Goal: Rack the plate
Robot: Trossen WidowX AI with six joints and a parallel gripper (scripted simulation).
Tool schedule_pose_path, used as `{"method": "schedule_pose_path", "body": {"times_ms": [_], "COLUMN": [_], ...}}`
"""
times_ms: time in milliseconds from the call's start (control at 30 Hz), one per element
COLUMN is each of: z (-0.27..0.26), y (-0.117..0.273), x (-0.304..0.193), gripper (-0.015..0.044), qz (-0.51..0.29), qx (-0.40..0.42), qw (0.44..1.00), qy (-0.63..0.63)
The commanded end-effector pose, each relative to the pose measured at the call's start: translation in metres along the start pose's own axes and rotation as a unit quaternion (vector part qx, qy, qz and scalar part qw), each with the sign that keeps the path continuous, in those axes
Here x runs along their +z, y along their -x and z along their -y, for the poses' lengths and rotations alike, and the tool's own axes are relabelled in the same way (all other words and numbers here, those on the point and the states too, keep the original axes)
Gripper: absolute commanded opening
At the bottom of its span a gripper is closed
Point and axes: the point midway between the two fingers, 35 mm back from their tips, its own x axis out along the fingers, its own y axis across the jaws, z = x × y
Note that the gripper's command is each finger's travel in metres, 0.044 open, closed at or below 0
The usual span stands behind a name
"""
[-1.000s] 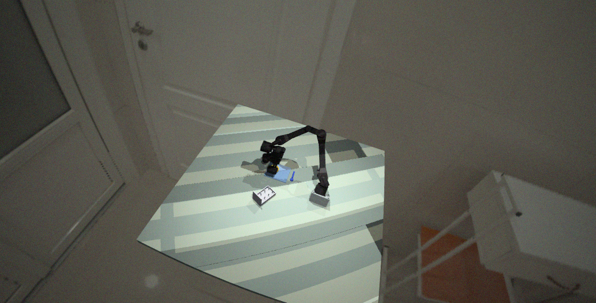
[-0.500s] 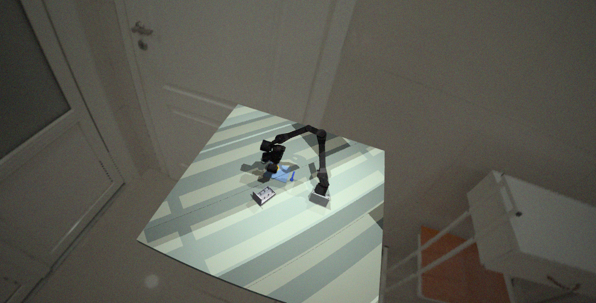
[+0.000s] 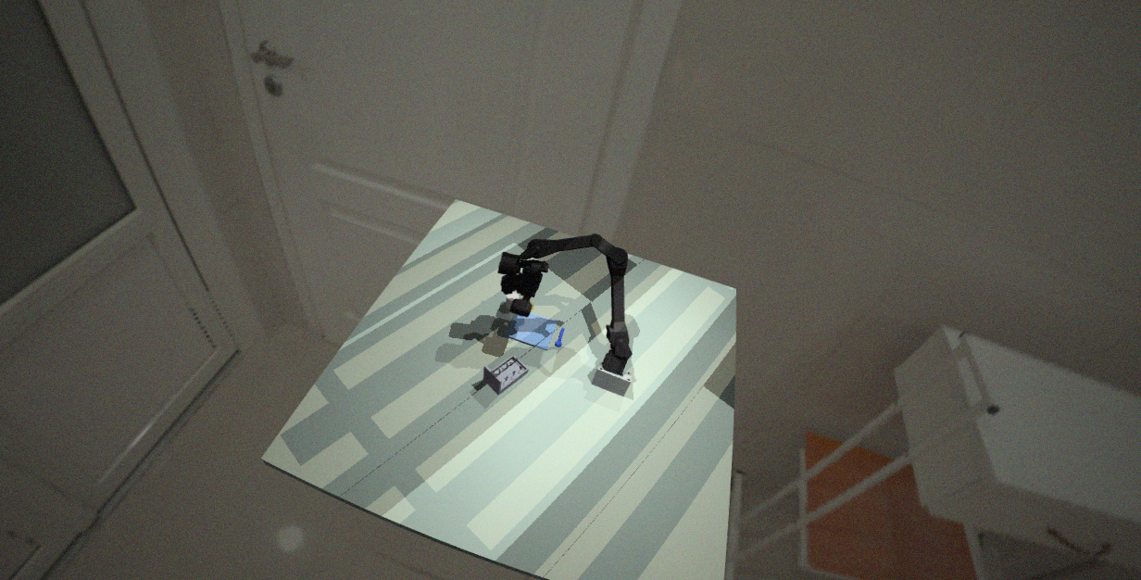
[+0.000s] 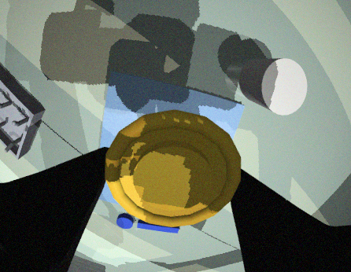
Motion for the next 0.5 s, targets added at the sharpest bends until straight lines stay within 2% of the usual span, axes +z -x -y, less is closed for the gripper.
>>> {"method": "schedule_pose_path", "body": {"times_ms": [0,467], "z": [-0.001,-0.001], "y": [0.02,0.077], "x": [0.003,0.005], "gripper": [0.0,0.0], "qz": [0.006,0.021], "qx": [0.003,0.005], "qw": [1.0,1.0], "qy": [0.001,0.01]}}
